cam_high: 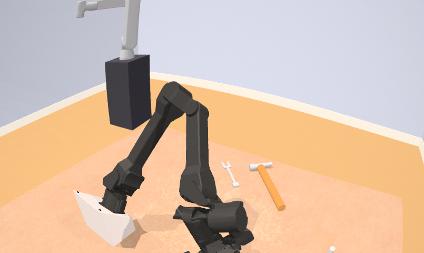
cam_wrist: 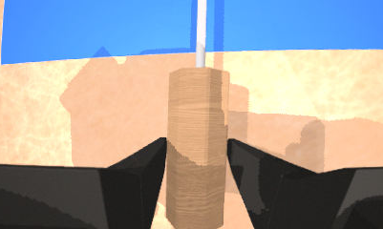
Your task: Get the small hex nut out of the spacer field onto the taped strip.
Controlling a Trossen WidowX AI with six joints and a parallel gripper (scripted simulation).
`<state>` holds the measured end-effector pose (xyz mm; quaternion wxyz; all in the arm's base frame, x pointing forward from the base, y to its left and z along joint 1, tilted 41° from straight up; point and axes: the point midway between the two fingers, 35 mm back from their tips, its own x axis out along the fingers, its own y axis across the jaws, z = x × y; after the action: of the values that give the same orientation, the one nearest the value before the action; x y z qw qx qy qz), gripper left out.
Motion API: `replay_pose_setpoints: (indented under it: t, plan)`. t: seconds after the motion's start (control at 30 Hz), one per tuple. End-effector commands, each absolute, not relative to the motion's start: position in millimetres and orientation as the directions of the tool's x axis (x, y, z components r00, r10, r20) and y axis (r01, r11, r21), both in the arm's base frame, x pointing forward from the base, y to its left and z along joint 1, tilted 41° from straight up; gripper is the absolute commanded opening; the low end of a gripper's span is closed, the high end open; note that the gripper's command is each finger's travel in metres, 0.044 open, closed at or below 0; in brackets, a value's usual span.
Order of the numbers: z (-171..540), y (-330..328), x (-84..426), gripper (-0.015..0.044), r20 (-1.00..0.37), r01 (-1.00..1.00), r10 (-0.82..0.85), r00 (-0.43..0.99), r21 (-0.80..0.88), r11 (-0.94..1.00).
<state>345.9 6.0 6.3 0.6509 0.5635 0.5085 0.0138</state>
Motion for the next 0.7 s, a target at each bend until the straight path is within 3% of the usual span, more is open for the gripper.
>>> replay_pose_setpoints:
  t: [0.0, 0.67]
  plan:
    - [7.7, 7.1, 344.1, 0.0, -0.647, 0.556, 0.589, 0.485, 0.747, 0.363]
    - [11.6, 13.7, 334.4, 0.0, -0.647, 0.557, 0.589, 0.484, 0.747, 0.363]
